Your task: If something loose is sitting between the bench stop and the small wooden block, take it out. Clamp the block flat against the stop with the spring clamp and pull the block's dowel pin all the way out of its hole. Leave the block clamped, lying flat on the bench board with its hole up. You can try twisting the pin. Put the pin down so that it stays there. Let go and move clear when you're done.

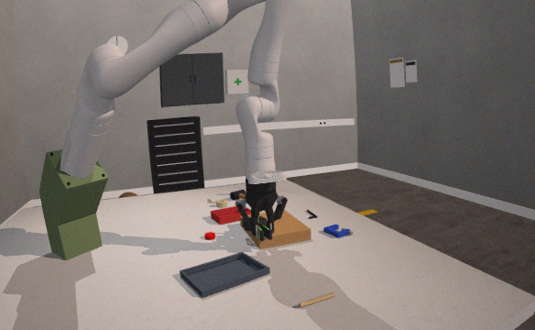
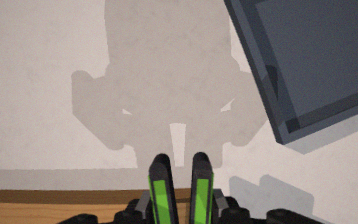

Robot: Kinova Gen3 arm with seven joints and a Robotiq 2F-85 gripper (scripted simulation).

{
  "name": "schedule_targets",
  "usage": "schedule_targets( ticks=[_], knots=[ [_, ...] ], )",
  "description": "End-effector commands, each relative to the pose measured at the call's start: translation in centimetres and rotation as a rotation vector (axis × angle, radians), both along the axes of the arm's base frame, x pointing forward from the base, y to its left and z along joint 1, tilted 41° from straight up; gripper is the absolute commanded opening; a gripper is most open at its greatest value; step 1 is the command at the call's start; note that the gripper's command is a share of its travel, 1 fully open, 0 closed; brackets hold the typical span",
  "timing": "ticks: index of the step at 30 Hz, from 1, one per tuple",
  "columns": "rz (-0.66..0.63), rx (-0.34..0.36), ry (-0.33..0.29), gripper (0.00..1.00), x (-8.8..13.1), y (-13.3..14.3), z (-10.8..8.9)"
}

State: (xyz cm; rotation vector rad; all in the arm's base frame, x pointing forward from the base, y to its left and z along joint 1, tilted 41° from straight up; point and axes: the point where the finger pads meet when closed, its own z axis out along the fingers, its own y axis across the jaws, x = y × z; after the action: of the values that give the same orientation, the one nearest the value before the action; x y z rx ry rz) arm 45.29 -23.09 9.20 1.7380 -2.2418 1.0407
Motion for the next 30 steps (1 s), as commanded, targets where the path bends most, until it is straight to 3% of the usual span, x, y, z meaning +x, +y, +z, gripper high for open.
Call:
schedule_targets(
  ticks=[1,30],
  knots=[
    [0.000,-0.001,-0.004,0.40,0.17,0.00,0.00],
    [0.000,-0.001,-0.004,0.47,0.17,0.00,0.00]
  ],
)
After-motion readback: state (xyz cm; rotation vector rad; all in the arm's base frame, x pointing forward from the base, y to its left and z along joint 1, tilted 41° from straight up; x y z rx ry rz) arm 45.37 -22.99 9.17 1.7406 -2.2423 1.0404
